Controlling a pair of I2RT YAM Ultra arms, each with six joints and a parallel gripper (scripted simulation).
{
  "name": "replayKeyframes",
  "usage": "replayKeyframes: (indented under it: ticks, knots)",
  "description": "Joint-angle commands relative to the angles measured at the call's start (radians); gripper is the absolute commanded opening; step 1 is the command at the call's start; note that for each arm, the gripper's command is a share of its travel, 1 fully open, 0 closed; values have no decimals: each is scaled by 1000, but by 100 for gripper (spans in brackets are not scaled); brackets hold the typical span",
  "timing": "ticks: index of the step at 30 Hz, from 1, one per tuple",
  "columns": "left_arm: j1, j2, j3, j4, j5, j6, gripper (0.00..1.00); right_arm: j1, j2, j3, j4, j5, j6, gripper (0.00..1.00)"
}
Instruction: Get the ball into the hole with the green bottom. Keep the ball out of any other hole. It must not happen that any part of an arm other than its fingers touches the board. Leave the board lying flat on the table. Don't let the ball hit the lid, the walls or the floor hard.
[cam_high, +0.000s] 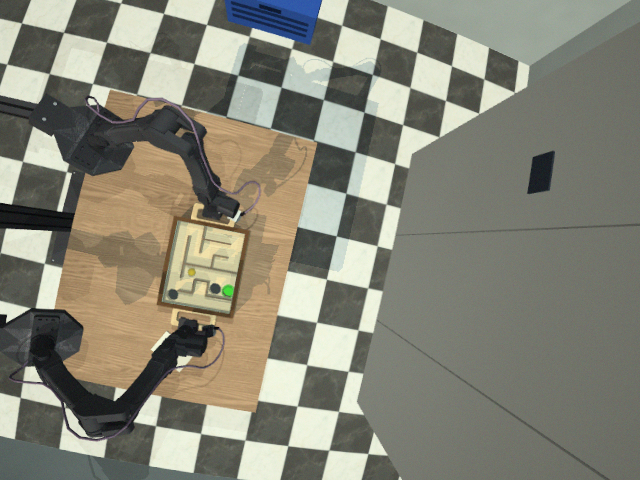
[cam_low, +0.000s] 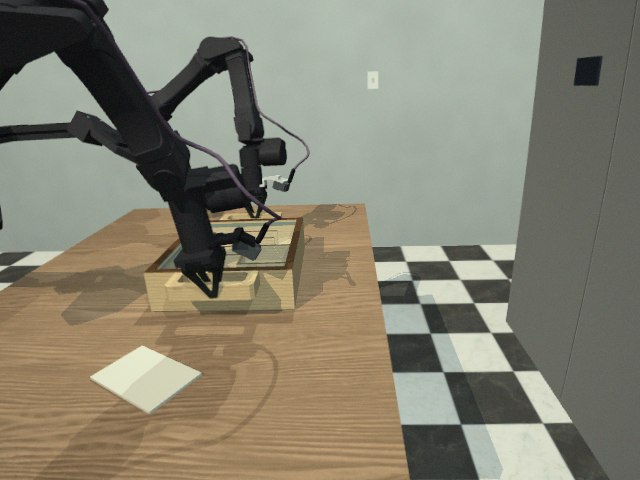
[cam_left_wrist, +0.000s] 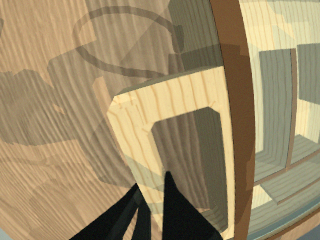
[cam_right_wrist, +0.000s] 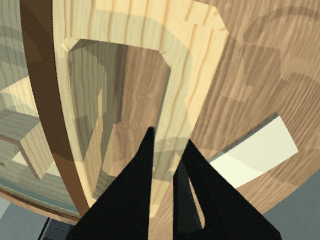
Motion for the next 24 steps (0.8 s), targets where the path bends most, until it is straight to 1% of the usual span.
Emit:
replayKeyframes:
  ticks: [1,2,3,8,11,14,15,16,17,18,19,20,21,23,24]
  knots:
    - [93,30,22,-29,-38,57,0,-9,-65,59,-79,147,27,0]
    - [100,33,26,-28,-27,61,0,-2,-65,67,-92,158,32,0]
    - [93,32,34,-52,-60,45,0,-11,-60,76,-87,129,24,0]
    - [83,32,53,-85,-94,24,0,-29,-49,88,-80,93,1,0]
    - [72,33,55,-90,-113,13,0,-39,-48,88,-47,73,-11,0]
    - [72,36,57,-83,-101,21,0,-39,-47,88,-66,86,-4,0]
    - [56,25,22,-93,-135,-5,0,-50,-29,68,-3,51,-25,0]
    - [48,22,0,-64,-156,-8,0,-56,-39,6,49,39,-41,0]
    - [43,-18,5,-65,-165,-16,0,-62,-42,4,62,25,-46,0]
    - [58,28,32,-100,-95,15,0,-50,-42,61,-64,84,4,0]
    - [66,34,51,-89,-79,23,0,-44,-35,67,-78,99,12,0]
    - [71,37,12,-68,-73,29,0,-33,-41,78,-98,128,27,0]
    - [75,29,-15,11,-76,39,0,-32,-51,58,-18,128,10,0]
    - [86,36,-3,-32,-46,43,0,-18,-56,72,-82,145,30,0]
    - [83,39,-8,-42,-53,40,0,-16,-55,67,-81,140,29,0]
